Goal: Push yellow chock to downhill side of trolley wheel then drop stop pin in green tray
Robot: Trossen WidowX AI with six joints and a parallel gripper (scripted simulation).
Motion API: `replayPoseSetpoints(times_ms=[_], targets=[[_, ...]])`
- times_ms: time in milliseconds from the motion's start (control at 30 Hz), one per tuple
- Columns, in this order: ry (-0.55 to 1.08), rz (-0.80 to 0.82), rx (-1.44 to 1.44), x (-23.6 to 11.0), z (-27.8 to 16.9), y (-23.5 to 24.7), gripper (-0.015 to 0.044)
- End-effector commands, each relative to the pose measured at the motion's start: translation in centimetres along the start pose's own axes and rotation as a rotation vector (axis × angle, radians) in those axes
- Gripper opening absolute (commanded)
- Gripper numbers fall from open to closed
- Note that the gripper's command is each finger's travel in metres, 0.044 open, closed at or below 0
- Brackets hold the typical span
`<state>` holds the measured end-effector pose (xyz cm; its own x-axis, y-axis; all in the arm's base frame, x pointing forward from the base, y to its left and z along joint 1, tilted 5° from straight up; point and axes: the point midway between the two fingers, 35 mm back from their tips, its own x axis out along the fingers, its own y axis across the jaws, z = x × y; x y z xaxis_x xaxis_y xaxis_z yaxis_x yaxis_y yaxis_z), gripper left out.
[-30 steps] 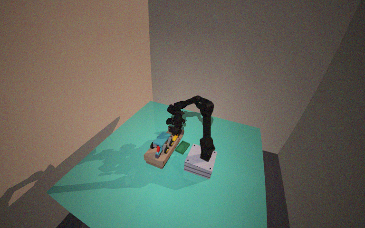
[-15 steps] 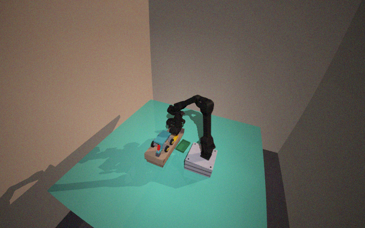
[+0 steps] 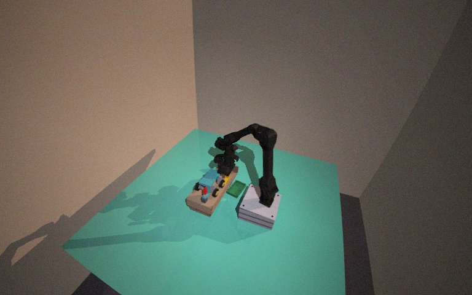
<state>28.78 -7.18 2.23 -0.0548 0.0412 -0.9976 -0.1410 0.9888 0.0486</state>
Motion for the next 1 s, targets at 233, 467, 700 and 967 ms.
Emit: replayPoseSetpoints(times_ms=[233,467,700,967], targets=[[-0.005,0.003,0.002,-0.1,0.0,1.1,0.0000],[-0.005,0.003,0.002,-0.1,0.0,1.7,0.0000],[0.000,-0.004,0.001,0.0,0.0,1.6,0.0000],[0.000,-0.004,0.001,0.0,0.0,1.6,0.0000]])
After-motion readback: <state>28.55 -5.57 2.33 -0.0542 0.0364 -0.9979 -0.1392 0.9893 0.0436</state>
